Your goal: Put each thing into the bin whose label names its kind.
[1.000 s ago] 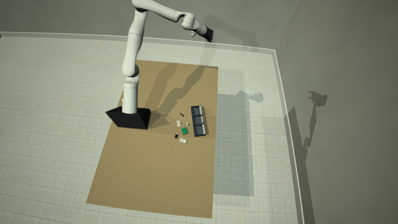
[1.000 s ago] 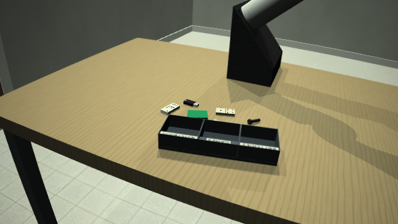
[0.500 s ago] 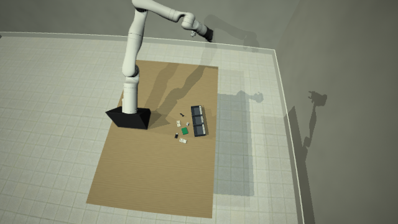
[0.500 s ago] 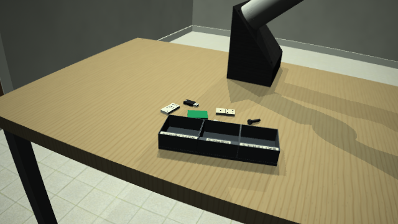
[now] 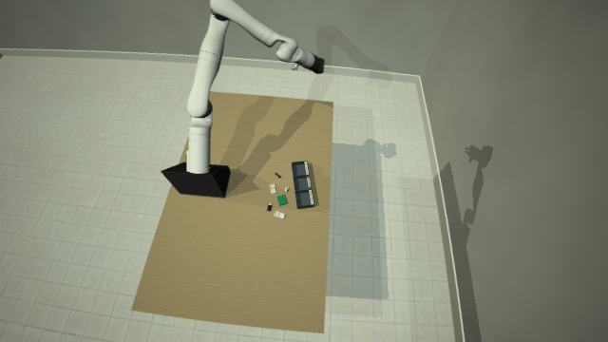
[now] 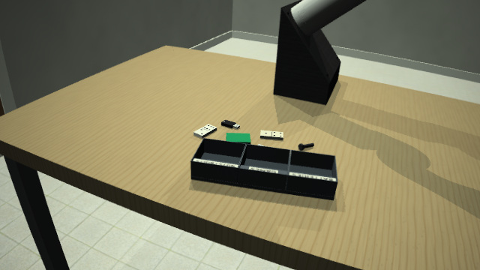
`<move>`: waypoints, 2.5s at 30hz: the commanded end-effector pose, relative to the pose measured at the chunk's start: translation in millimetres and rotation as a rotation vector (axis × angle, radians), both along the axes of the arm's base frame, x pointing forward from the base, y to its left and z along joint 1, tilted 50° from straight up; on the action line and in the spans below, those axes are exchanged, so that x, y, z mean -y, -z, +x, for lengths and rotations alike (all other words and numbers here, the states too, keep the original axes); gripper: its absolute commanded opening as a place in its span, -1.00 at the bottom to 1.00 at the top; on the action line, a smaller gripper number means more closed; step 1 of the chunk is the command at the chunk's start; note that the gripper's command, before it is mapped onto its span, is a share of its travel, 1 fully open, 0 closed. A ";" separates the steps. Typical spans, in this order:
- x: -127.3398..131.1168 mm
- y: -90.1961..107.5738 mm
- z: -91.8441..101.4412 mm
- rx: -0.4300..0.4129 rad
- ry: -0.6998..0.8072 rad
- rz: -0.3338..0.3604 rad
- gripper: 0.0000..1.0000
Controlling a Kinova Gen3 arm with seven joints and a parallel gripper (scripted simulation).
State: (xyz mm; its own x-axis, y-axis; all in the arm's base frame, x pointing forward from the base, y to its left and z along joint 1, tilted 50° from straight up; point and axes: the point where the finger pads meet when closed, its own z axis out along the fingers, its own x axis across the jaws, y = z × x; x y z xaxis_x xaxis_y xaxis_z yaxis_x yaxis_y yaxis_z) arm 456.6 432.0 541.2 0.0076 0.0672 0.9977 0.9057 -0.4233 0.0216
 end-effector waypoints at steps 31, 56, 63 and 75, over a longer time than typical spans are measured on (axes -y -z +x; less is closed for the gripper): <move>20.2 147.3 33.1 0.012 -0.077 -0.248 -0.39; 89.4 243.6 49.1 0.000 -0.150 -0.399 -0.39; 115.1 274.4 49.1 -0.008 -0.179 -0.441 -0.39; 157.4 321.3 44.2 -0.019 -0.210 -0.480 -0.39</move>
State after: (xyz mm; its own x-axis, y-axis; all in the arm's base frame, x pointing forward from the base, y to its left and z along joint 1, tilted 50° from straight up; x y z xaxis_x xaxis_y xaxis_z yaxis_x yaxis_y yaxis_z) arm 499.3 287.6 234.0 -0.0601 0.5164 0.8543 0.9721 -0.1643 0.1677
